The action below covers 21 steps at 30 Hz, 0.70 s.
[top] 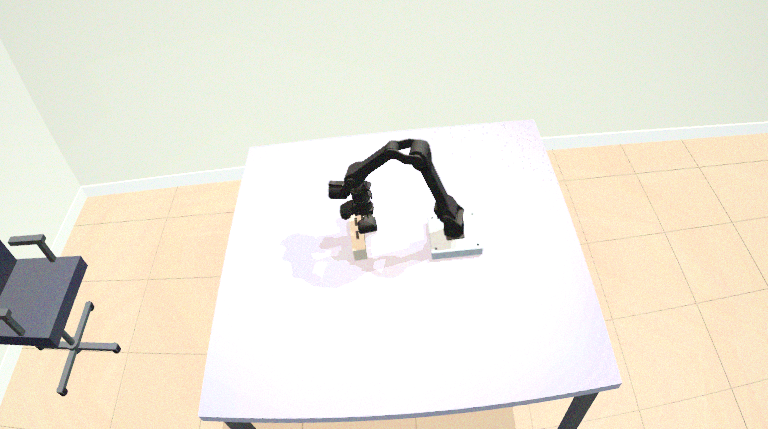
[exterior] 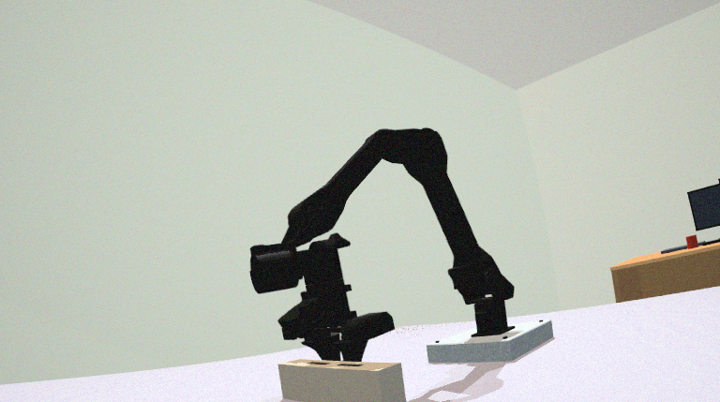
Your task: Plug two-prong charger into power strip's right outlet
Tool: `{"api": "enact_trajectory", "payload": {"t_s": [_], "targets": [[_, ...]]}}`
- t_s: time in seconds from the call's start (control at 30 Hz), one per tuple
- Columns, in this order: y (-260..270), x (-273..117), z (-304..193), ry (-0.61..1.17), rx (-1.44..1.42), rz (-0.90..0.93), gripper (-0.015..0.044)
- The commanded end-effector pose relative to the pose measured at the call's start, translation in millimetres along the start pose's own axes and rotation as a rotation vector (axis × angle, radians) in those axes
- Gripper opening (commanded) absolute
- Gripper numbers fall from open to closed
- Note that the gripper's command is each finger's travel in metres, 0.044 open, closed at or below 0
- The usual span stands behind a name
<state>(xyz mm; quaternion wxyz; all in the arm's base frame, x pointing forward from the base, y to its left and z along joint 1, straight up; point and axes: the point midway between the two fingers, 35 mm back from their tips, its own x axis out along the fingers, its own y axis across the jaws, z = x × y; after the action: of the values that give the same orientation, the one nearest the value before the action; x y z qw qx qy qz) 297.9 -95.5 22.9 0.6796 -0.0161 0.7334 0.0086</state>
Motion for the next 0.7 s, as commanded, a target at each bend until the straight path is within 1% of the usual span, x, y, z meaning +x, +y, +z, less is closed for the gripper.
{"api": "enact_trajectory", "payload": {"t_s": [0.0, 0.43, 0.67], "targets": [[-0.1, 0.0, 0.4, -0.002, 0.0, -0.001, 0.0105], [-0.1, 0.0, 0.2, -0.002, 0.0, -0.001, 0.044], [-0.2, 0.1, -1.5, -0.006, 0.0, -0.001, 0.044]]}}
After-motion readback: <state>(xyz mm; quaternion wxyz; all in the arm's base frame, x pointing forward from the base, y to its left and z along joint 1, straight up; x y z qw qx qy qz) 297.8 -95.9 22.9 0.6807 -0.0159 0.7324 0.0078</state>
